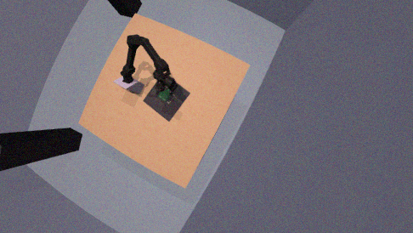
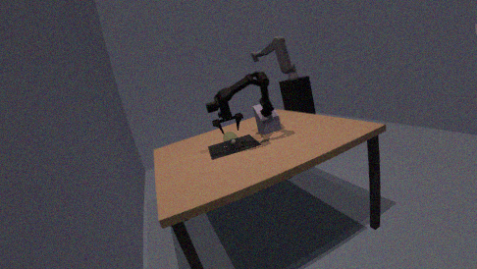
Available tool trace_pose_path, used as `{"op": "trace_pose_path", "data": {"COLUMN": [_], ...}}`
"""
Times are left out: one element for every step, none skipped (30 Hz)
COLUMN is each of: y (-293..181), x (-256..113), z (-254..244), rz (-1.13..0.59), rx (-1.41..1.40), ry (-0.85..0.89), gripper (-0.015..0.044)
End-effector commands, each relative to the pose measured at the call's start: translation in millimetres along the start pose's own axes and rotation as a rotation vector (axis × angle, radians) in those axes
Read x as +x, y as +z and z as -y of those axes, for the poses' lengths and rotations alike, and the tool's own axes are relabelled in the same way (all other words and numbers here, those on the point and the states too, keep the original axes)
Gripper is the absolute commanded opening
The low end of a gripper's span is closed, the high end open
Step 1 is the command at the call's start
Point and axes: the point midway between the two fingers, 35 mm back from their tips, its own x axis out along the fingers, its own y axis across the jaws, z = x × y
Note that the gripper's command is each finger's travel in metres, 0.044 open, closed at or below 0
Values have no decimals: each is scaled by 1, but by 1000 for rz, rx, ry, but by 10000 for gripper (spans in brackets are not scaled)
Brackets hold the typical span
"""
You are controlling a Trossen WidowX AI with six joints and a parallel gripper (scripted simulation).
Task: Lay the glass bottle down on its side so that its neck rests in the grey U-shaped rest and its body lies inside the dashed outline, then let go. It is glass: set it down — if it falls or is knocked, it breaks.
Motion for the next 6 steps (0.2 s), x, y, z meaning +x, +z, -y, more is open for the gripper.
{"op": "trace_pose_path", "data": {"y": [0, 0, 0, 0, 0, 0], "x": [-5, -5, -5, -5, -5, -5], "z": [1, 1, 1, 1, 1, 1], "rz": [-21, -21, -21, -21, -21, -21], "rx": [-5, -5, -5, -5, -5, -5], "ry": [7, 7, 7, 7, 7, 7], "gripper": [440, 440, 440, 440, 440, 440]}}
